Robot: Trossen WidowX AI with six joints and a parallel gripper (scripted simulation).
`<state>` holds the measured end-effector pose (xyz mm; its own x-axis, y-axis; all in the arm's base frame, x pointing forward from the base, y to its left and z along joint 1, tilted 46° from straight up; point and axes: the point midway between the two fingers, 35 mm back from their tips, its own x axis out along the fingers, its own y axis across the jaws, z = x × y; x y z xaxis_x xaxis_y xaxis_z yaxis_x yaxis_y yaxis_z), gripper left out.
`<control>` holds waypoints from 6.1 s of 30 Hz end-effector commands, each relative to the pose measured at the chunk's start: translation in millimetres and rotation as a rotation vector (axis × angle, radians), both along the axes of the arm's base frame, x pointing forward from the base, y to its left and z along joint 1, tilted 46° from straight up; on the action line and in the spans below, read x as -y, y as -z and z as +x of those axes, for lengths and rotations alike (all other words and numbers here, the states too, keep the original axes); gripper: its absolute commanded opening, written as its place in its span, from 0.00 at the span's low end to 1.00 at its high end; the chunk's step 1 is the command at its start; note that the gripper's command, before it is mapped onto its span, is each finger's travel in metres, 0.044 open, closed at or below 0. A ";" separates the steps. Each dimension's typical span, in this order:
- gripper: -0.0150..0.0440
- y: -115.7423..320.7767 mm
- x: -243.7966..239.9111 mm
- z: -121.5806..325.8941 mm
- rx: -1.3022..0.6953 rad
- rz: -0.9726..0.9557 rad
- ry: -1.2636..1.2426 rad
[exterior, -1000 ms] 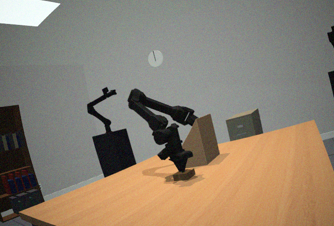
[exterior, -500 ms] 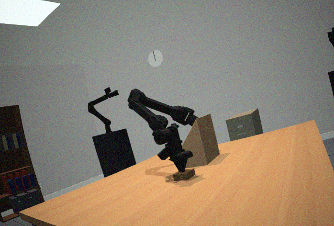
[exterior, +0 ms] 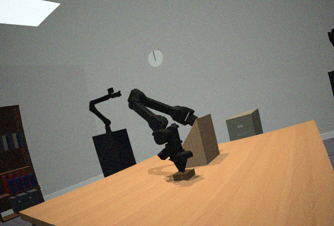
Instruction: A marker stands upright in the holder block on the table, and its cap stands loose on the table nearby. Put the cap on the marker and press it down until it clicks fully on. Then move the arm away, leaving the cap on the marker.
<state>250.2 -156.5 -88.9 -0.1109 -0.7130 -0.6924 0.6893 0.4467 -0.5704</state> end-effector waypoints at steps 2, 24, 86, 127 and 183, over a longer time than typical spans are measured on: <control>0.25 2.6 5.6 -1.4 0.008 0.004 0.018; 0.25 2.6 5.7 -1.4 0.008 0.004 0.018; 0.25 2.8 6.1 -1.6 0.008 0.004 0.018; 0.25 2.9 6.2 -1.6 0.008 0.004 0.018; 1.00 -45.2 -46.8 9.7 -0.002 -0.001 -0.005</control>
